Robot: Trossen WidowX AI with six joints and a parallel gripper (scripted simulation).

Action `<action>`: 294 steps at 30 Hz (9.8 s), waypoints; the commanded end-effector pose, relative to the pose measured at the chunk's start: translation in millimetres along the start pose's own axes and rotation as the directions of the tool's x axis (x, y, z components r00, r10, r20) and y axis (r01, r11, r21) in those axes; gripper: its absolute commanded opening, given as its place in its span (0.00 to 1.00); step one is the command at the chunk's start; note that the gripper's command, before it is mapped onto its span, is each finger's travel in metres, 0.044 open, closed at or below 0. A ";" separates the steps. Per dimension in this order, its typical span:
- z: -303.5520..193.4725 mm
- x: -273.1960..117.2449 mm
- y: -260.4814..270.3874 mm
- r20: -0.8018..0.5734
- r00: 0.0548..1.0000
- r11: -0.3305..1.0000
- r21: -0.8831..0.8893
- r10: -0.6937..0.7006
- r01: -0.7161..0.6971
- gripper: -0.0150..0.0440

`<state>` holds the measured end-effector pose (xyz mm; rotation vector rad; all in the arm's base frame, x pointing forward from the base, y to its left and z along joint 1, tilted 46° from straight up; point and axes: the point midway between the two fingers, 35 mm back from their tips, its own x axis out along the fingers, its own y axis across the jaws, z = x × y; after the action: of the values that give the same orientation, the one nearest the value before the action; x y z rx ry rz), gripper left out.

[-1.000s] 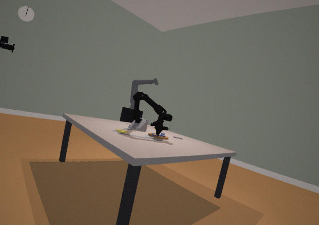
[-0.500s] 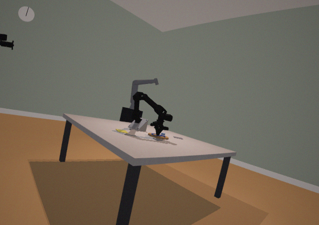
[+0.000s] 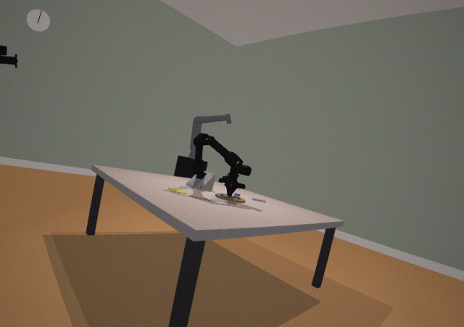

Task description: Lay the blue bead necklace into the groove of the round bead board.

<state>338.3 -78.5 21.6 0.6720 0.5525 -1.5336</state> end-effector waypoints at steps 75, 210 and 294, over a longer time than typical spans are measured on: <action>-5.0 -25.9 12.7 0.001 1.000 0.995 -0.098 0.010 -0.010 0.46; -3.2 -3.2 22.0 0.003 1.000 0.994 -0.110 0.000 0.000 0.96; -12.9 3.7 20.7 -0.002 1.000 0.974 -0.227 0.003 -0.003 0.25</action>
<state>359.8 -73.6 10.6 0.4972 0.7163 -1.4404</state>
